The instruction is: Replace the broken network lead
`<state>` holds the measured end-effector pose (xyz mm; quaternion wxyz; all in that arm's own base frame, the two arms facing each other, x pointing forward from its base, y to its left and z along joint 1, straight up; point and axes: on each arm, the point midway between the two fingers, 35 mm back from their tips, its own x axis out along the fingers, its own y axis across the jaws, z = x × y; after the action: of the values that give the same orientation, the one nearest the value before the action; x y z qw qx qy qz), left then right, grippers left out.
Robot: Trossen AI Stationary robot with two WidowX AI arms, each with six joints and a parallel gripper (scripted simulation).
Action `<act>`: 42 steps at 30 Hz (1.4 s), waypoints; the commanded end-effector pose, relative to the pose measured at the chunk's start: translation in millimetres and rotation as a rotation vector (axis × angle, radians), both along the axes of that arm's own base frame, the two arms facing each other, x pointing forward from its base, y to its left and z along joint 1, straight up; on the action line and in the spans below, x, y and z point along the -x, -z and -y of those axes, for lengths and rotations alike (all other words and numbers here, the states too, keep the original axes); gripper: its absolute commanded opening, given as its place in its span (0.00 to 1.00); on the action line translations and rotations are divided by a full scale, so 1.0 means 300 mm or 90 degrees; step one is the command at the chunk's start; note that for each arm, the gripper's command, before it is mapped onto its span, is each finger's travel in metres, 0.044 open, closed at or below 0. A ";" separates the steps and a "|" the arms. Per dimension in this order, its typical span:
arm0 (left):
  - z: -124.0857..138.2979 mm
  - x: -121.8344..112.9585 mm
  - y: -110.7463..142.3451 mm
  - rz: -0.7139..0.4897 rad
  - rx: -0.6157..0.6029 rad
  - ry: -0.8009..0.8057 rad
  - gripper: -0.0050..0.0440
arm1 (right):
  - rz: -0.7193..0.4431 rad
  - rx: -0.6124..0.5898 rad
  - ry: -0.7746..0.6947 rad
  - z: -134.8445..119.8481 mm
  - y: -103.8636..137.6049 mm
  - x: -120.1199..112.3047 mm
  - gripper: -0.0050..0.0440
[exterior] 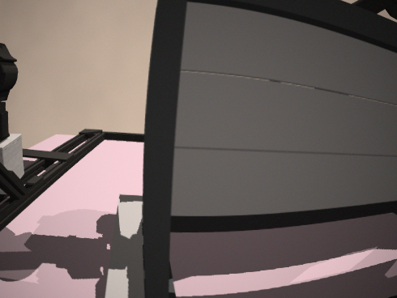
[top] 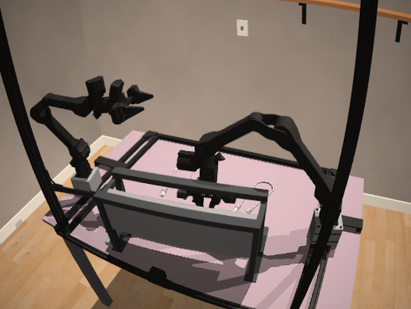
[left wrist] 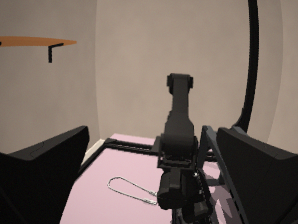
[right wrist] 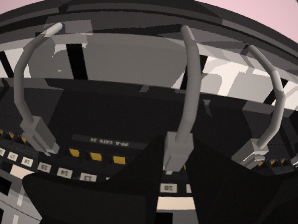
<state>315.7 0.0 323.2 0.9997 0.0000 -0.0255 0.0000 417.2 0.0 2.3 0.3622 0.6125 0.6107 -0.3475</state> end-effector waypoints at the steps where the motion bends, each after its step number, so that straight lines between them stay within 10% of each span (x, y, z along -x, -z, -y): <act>1: 0.000 0.000 0.000 0.000 0.000 0.000 1.00 | 0.003 -0.001 -0.010 -0.010 -0.004 0.004 0.21; 2: 0.000 0.000 0.000 0.000 0.000 0.000 1.00 | 0.000 0.000 0.000 0.000 0.000 0.000 0.46; 35: 0.000 0.000 0.000 0.000 0.000 0.000 1.00 | 0.001 0.000 -0.002 -0.001 -0.001 0.001 0.46; 36: 0.000 0.000 0.000 0.000 0.000 0.000 1.00 | 0.001 0.000 -0.002 0.083 -0.182 0.008 0.46; 42: 0.000 0.000 0.000 0.000 0.000 0.000 1.00 | 0.001 0.000 -0.002 0.083 -0.182 0.008 0.46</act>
<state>315.7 0.0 323.3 0.9997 0.0000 -0.0255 0.0000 416.2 -25.4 54.3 0.3623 0.6164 0.6078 -0.3454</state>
